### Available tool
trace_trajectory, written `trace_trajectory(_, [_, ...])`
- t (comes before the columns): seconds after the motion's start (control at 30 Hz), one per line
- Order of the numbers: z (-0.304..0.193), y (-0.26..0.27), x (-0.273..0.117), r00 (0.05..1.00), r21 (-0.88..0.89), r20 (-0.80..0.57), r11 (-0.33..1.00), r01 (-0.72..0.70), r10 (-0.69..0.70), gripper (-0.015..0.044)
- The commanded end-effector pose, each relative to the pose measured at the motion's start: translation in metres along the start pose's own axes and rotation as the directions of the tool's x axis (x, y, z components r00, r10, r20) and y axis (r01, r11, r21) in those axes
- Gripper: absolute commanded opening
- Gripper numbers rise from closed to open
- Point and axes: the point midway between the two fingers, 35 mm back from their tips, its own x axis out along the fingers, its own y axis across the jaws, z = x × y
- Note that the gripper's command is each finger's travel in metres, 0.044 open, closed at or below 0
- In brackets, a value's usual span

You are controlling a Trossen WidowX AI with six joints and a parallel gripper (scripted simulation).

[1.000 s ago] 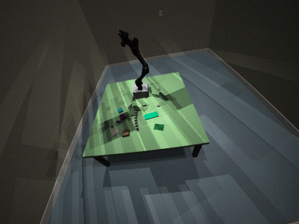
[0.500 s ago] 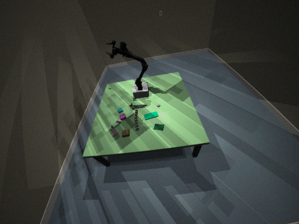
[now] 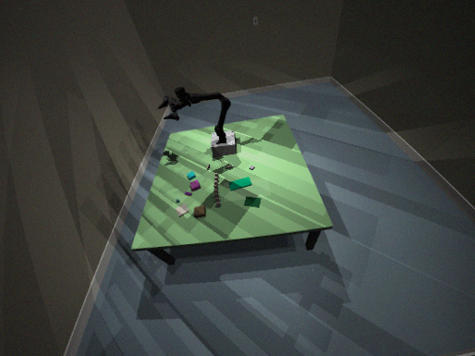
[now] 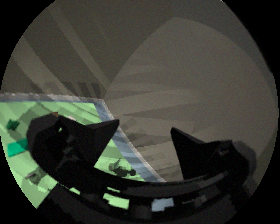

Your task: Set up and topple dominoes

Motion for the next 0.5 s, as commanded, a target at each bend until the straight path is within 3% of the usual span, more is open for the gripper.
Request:
trace_trajectory(0.0, [-0.014, 0.061, 0.016, 0.987, 0.163, -0.053, 0.976, -0.145, 0.155, 0.0440])
trace_trajectory(0.2, [-0.029, 0.130, 0.024, 0.937, 0.359, -0.113, 0.893, -0.270, 0.329, 0.0440])
trace_trajectory(0.47, [-0.061, 0.265, 0.003, 0.746, 0.679, -0.256, 0.664, -0.315, 0.615, 0.0440])
